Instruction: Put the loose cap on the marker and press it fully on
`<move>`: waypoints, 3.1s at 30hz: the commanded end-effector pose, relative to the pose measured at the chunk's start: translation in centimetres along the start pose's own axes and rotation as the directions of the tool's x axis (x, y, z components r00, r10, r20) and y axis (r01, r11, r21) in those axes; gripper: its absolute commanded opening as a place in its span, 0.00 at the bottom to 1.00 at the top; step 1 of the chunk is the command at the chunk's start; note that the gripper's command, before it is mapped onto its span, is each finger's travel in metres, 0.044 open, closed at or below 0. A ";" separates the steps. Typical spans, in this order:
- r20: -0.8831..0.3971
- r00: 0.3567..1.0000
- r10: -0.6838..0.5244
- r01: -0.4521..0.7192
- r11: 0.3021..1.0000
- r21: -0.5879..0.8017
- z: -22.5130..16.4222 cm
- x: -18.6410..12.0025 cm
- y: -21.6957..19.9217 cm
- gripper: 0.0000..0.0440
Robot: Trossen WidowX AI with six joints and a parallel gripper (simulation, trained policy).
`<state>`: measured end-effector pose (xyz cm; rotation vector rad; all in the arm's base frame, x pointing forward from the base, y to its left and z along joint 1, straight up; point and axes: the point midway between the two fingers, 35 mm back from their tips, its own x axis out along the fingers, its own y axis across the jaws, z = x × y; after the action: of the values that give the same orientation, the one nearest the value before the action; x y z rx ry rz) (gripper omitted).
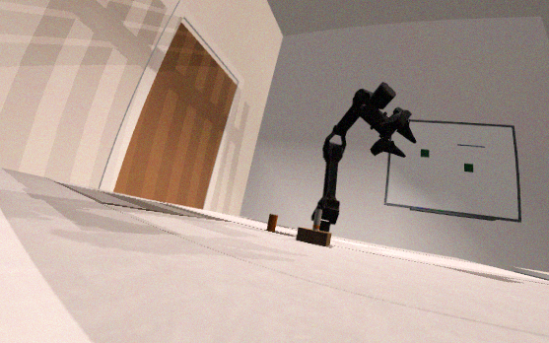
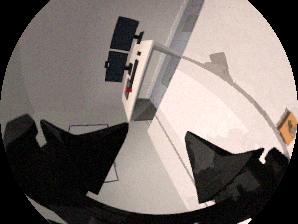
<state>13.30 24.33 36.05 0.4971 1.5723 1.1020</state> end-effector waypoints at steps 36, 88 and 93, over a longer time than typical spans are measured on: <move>0.340 0.928 -0.155 0.147 0.988 0.052 5.4 -8.4 -6.6 0.74; 0.491 0.726 -0.482 0.352 0.873 0.338 5.5 -18.5 -17.7 0.74; 0.483 0.710 -0.512 0.366 0.855 0.367 5.2 -19.2 -18.8 0.73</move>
<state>28.28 2.91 31.12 0.5173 1.1810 0.3468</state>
